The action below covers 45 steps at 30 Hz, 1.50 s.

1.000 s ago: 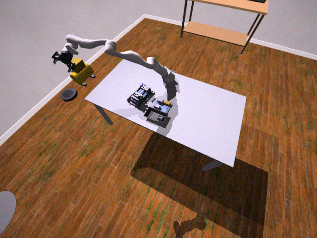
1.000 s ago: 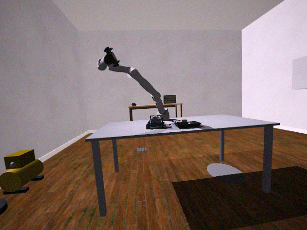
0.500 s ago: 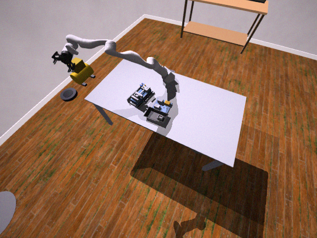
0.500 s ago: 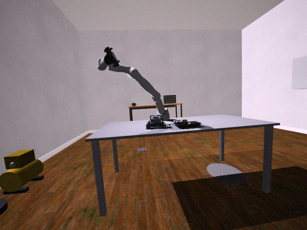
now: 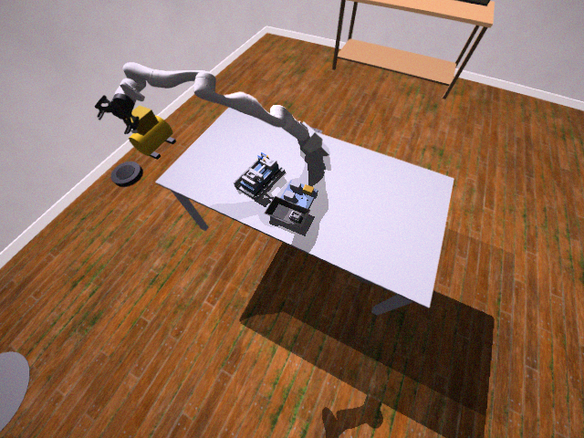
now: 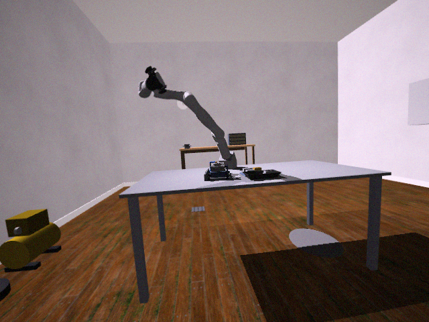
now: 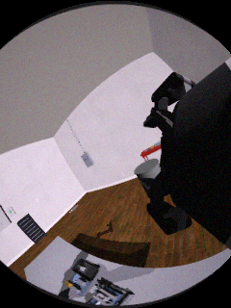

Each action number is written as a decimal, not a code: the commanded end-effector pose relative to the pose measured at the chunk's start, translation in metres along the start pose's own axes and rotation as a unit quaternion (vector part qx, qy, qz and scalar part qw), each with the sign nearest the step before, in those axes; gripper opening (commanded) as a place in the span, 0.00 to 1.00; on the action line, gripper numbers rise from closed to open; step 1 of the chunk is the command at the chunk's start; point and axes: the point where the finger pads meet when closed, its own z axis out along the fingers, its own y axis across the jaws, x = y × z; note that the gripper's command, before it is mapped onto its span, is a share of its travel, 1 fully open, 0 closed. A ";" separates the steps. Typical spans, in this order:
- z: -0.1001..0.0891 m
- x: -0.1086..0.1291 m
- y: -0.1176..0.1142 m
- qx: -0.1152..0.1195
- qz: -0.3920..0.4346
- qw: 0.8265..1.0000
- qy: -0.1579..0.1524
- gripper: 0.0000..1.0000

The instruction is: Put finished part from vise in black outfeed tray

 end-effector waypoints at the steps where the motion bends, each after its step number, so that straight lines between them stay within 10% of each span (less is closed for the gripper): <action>1: 0.006 0.009 0.002 0.000 0.002 1.000 -0.009 1.00; 45: 0.023 0.014 -0.028 0.020 0.039 0.996 -0.079 1.00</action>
